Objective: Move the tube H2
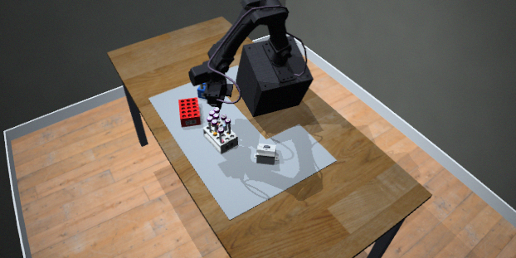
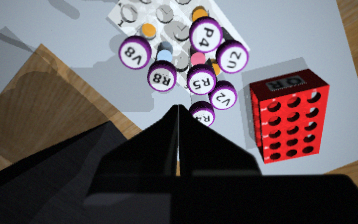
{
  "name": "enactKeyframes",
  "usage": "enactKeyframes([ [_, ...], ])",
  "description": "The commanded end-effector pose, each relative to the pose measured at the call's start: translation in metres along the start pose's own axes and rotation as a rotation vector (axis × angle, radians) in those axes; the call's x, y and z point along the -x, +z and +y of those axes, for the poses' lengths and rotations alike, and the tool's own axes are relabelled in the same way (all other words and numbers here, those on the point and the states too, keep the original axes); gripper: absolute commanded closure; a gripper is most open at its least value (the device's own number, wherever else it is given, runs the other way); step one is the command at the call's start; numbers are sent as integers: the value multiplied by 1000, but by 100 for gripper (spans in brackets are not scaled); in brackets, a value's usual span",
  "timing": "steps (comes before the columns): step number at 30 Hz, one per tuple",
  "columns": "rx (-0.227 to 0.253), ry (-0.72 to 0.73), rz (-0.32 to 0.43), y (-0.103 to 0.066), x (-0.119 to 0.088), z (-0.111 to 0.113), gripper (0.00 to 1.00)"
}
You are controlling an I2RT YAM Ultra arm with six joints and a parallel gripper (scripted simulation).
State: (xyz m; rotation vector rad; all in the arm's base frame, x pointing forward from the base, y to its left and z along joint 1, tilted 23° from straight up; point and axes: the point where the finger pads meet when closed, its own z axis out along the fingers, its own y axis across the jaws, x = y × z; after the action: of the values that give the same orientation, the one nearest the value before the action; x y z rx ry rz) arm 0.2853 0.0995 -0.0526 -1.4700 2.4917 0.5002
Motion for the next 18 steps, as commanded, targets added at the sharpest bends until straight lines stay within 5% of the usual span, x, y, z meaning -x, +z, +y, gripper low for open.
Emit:
enactKeyframes([
  [1,-26,37,-6,-5,4,2,100],
  [18,-30,34,-15,-6,41,40,100],
])
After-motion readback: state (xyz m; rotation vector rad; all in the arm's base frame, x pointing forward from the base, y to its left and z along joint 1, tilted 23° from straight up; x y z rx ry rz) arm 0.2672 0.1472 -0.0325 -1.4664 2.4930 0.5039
